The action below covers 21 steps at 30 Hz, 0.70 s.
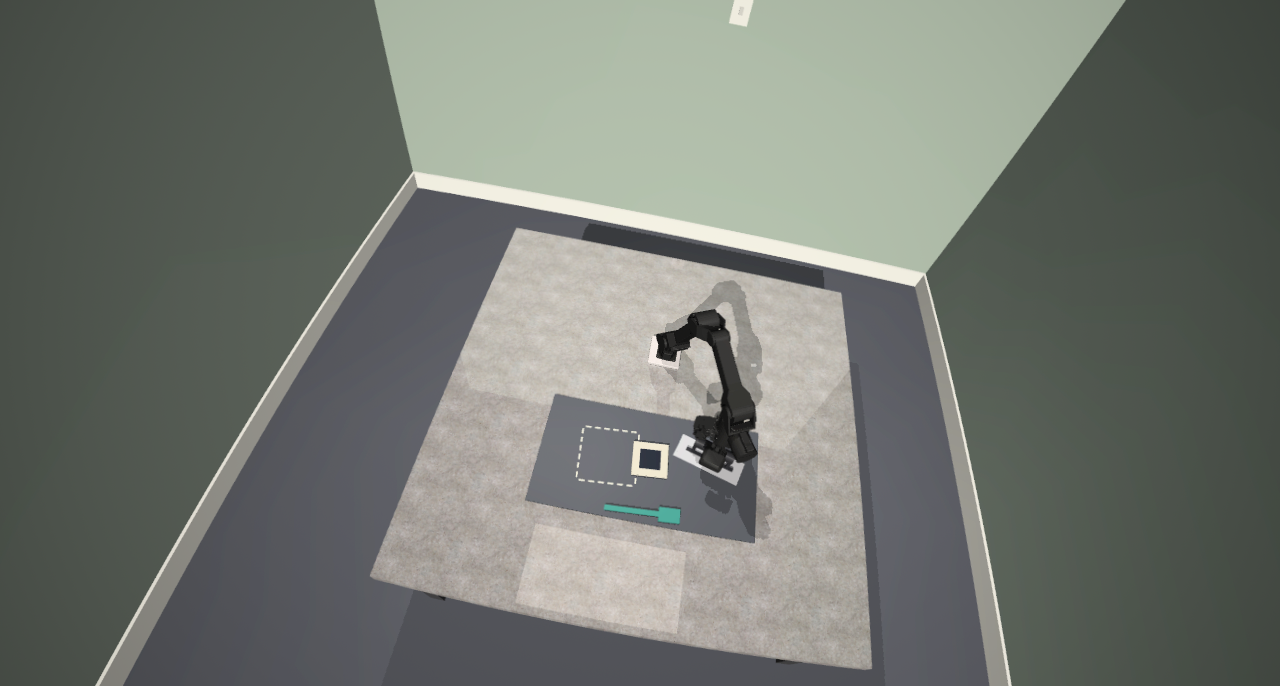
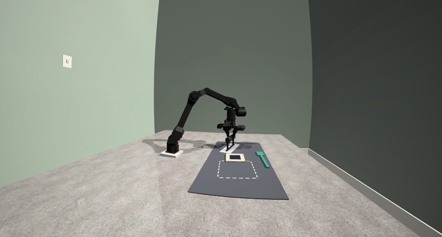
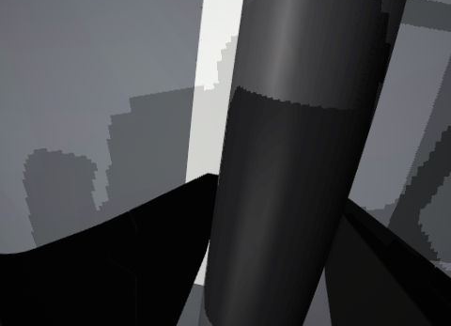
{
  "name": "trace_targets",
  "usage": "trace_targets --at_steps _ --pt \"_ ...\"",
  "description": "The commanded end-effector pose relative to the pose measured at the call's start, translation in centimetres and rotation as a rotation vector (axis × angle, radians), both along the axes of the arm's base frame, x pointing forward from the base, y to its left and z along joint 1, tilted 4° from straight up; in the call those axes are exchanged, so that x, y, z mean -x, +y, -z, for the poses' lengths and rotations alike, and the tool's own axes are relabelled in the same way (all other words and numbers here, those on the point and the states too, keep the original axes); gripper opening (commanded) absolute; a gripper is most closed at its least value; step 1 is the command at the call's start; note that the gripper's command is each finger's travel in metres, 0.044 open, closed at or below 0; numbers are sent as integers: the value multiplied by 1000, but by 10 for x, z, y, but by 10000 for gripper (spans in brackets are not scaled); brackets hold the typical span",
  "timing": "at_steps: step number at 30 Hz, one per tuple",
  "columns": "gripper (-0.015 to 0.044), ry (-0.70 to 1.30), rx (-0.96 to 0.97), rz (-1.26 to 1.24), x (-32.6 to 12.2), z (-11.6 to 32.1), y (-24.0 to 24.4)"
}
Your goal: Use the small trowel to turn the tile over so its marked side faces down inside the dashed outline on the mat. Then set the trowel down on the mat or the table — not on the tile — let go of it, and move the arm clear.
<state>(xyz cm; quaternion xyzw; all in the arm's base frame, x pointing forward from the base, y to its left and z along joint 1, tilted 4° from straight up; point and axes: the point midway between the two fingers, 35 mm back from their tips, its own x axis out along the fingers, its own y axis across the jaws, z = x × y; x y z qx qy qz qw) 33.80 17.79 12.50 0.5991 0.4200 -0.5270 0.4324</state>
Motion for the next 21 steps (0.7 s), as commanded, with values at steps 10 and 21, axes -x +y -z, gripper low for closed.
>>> trace_targets --at_steps 10,21 --pt "130 0 0 3 0 1 0" --pt "130 -5 9 -100 0 1 0"
